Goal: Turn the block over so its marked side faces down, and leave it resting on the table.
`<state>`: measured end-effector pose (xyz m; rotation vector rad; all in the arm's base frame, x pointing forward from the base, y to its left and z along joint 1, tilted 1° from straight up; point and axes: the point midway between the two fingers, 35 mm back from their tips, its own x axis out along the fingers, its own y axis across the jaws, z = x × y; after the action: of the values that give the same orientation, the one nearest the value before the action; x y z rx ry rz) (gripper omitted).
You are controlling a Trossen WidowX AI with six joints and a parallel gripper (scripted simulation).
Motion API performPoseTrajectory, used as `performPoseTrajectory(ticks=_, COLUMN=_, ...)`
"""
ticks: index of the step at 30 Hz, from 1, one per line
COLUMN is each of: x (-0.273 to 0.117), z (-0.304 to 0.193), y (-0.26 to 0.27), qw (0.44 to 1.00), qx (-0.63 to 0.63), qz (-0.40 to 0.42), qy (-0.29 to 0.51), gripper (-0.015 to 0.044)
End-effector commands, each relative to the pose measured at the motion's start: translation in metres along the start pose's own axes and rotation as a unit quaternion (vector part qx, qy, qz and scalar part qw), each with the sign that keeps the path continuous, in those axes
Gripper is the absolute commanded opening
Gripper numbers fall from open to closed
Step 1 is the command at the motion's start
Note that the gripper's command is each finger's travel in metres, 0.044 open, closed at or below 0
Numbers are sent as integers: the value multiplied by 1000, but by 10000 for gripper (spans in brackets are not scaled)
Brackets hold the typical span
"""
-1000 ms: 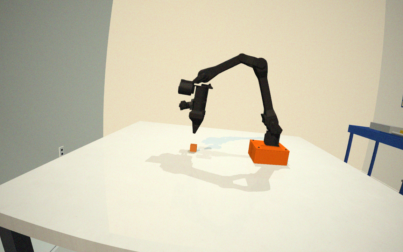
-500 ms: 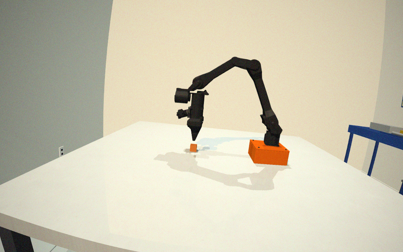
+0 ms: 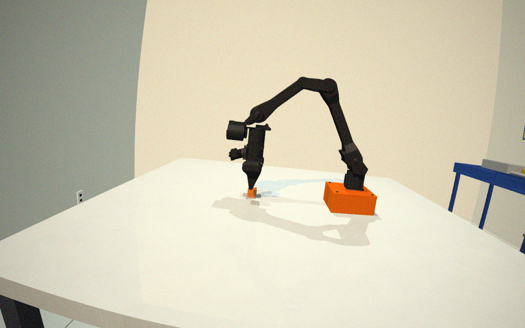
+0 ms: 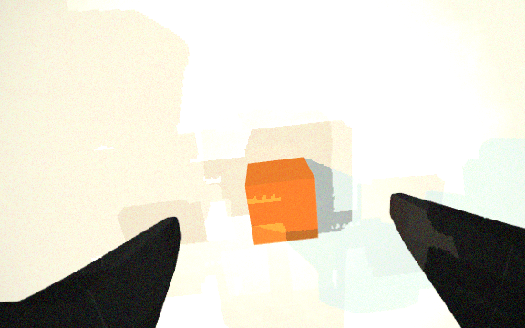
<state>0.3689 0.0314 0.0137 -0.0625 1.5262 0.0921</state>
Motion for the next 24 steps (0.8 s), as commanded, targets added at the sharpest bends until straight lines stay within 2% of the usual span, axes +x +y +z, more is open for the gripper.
performPoseTrajectory(ticks=1, x=9, z=-3, y=-1, qw=1000, qx=-1, qz=-2, qy=5, gripper=440)
performPoseTrajectory(ticks=12, x=24, z=-4, y=-1, qw=1000, qx=-1, qz=-2, qy=5, gripper=440)
performPoseTrajectory(ticks=24, x=24, z=-4, y=-1, qw=1000, qx=-1, qz=-2, qy=5, gripper=125)
